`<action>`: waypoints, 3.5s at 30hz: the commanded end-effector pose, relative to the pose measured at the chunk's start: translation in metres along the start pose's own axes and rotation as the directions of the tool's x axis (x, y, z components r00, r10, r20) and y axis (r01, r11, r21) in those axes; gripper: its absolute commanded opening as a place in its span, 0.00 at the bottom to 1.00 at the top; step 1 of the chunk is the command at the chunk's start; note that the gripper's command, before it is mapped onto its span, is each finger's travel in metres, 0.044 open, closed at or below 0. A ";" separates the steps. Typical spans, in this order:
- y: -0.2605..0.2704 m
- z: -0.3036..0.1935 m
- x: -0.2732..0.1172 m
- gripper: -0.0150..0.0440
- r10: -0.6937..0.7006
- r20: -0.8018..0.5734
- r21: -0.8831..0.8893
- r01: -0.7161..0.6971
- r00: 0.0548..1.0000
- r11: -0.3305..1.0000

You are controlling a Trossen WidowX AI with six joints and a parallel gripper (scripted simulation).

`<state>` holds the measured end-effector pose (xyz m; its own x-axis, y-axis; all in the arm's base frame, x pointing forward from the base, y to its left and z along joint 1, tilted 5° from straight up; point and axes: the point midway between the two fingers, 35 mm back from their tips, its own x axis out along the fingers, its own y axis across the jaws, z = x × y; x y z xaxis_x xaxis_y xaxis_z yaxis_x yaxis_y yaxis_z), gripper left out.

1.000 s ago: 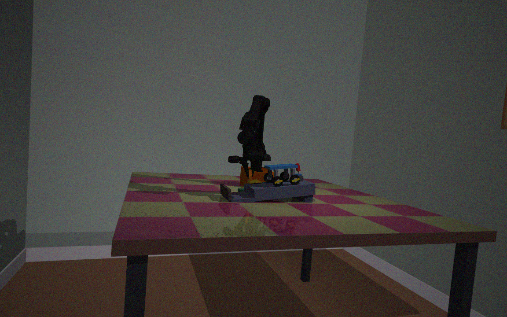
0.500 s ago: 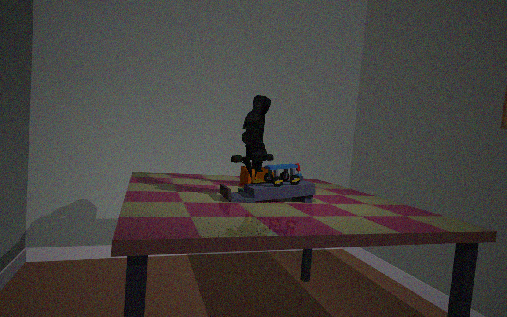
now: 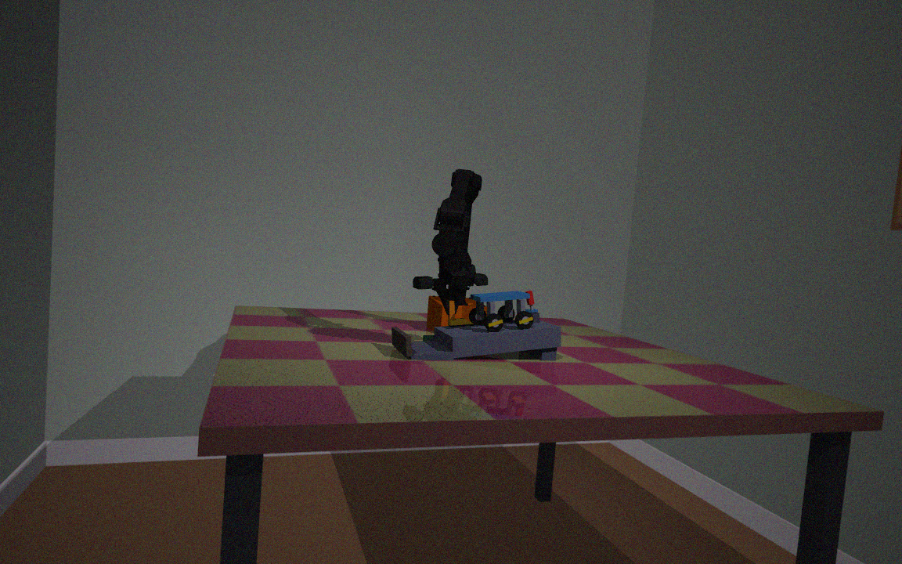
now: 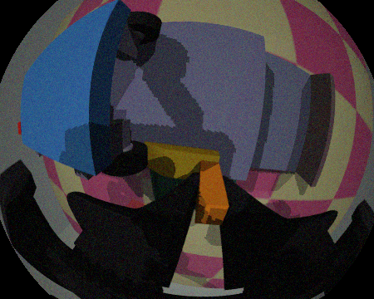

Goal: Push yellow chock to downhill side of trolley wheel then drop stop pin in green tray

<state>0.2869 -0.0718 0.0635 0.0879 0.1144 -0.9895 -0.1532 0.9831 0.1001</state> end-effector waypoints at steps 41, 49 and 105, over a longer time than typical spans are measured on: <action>0.019 0.027 -0.068 0.58 -0.027 0.099 0.275 -0.002 0.995 0.961; 0.056 0.038 -0.070 0.58 0.028 0.095 0.533 -0.074 0.995 0.843; 0.197 0.039 -0.054 0.58 0.205 0.008 1.000 -0.009 0.979 0.001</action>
<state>0.2907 0.1185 0.1451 0.0647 0.3127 -0.9476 0.9829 0.1440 0.1147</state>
